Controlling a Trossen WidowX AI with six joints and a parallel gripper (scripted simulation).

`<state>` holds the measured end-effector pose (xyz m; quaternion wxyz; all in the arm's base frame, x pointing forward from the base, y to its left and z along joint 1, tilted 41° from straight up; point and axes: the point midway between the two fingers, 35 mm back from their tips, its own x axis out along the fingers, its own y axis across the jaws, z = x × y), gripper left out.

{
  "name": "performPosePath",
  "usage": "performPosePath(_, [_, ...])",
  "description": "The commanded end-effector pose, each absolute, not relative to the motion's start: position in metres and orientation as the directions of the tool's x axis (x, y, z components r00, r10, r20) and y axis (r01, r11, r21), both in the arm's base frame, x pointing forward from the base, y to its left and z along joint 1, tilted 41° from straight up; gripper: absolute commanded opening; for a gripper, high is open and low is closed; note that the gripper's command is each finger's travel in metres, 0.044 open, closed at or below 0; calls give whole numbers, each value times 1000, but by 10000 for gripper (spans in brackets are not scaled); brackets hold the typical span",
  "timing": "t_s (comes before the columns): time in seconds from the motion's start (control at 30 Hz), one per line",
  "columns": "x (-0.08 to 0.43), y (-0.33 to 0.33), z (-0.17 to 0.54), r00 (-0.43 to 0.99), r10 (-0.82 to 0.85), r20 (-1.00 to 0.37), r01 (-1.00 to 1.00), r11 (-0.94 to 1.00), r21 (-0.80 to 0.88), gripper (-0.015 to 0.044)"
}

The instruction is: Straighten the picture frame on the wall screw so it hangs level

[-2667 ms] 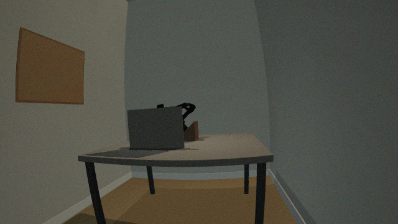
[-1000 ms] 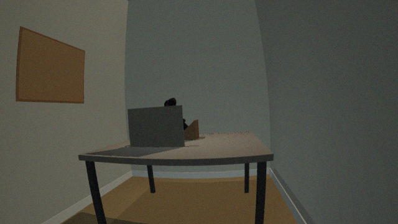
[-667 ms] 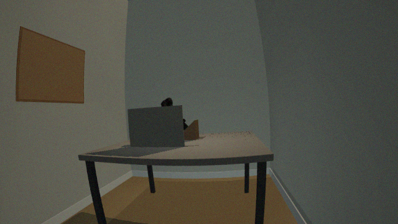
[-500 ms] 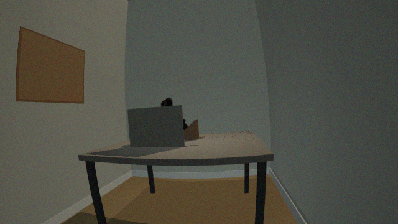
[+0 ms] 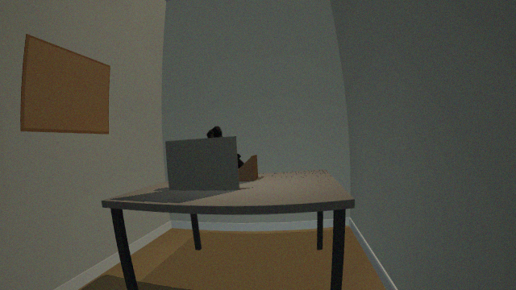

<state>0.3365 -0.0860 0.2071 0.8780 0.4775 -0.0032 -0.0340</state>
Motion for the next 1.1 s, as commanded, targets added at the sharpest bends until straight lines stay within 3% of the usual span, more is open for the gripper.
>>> performPosePath(0.0, [344,-86,212,998,-64,-16,48,543,839,260])
performPosePath(1.07, [363,-87,210,998,-64,-15,47,542,839,260])
